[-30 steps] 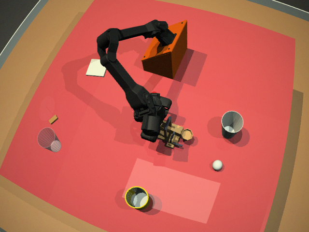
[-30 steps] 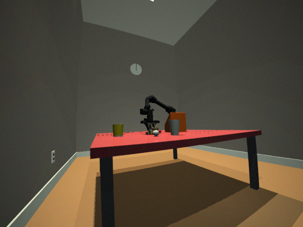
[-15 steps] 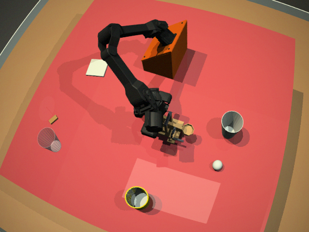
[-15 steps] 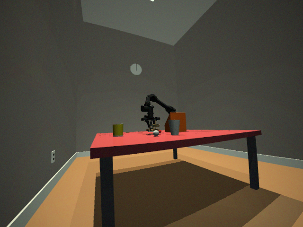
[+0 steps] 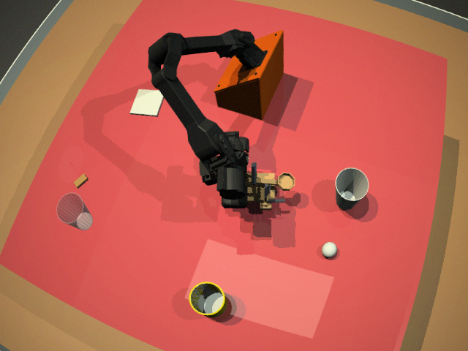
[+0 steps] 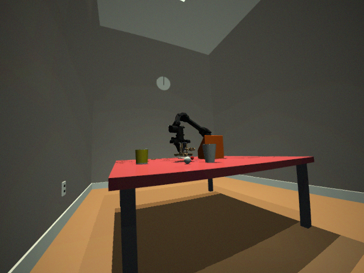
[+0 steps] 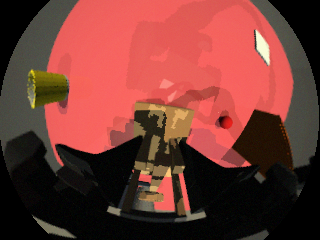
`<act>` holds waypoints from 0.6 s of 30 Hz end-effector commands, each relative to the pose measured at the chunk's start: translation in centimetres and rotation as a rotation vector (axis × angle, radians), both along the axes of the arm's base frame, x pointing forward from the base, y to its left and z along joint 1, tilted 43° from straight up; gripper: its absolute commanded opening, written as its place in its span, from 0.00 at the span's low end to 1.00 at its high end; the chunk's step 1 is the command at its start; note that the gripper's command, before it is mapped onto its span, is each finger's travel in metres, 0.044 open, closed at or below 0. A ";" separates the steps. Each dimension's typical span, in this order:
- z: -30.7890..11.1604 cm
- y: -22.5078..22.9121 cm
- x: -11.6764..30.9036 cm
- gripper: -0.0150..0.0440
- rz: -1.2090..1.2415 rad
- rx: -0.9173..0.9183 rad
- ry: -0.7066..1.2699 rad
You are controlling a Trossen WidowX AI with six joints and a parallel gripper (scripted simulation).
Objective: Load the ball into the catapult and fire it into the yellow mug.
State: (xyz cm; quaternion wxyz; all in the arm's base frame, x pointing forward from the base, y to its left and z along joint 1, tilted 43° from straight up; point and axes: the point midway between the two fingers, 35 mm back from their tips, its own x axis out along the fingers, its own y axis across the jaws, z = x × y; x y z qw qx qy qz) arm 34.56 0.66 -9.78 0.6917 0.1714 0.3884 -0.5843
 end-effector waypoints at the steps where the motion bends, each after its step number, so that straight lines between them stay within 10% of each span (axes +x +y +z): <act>1: 0.1 0.6 0.5 0.25 0.124 0.004 0.095; 18: -0.4 1.1 2.2 0.25 0.365 -0.005 0.312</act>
